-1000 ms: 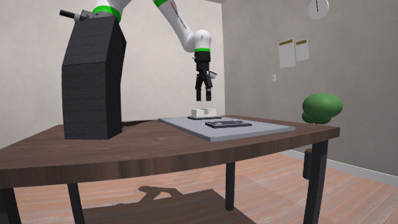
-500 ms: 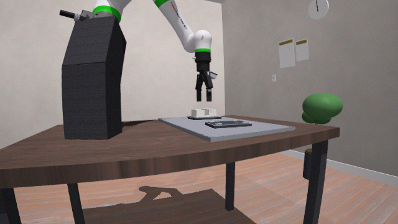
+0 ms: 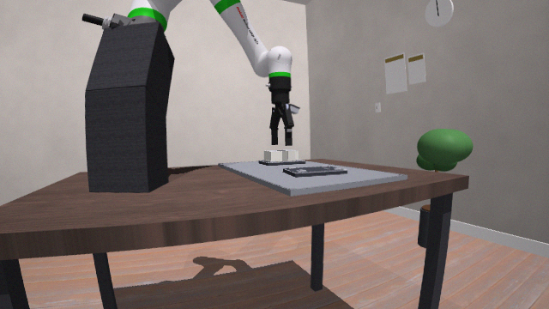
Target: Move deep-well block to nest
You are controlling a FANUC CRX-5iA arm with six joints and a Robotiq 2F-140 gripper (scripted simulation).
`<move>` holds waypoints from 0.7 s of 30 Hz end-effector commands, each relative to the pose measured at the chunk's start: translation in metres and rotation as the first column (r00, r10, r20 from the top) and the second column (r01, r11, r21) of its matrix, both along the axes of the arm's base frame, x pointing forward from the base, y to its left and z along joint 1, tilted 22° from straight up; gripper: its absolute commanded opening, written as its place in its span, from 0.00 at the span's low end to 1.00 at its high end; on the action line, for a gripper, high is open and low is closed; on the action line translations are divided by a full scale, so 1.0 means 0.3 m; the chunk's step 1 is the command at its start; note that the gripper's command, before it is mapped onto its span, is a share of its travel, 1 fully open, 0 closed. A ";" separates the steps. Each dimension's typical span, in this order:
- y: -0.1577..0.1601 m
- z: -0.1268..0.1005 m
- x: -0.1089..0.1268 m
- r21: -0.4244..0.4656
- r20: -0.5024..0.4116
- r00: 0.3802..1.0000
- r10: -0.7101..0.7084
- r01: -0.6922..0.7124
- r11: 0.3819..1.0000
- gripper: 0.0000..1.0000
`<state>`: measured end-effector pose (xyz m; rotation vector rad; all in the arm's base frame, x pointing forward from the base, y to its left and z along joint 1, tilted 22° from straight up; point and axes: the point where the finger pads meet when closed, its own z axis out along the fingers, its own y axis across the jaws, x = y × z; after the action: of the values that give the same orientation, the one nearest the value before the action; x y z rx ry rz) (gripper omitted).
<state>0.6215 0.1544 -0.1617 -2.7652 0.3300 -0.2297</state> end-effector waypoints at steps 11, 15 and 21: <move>0.022 -0.063 0.016 0.000 0.001 1.000 0.000 0.000 1.000 1.00; 0.025 -0.073 0.018 0.000 0.001 1.000 0.000 0.000 1.000 1.00; 0.036 -0.104 0.024 0.000 0.001 1.000 0.000 0.000 1.000 1.00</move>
<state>0.6274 0.1645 -0.1910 -2.7653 0.3301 -0.2289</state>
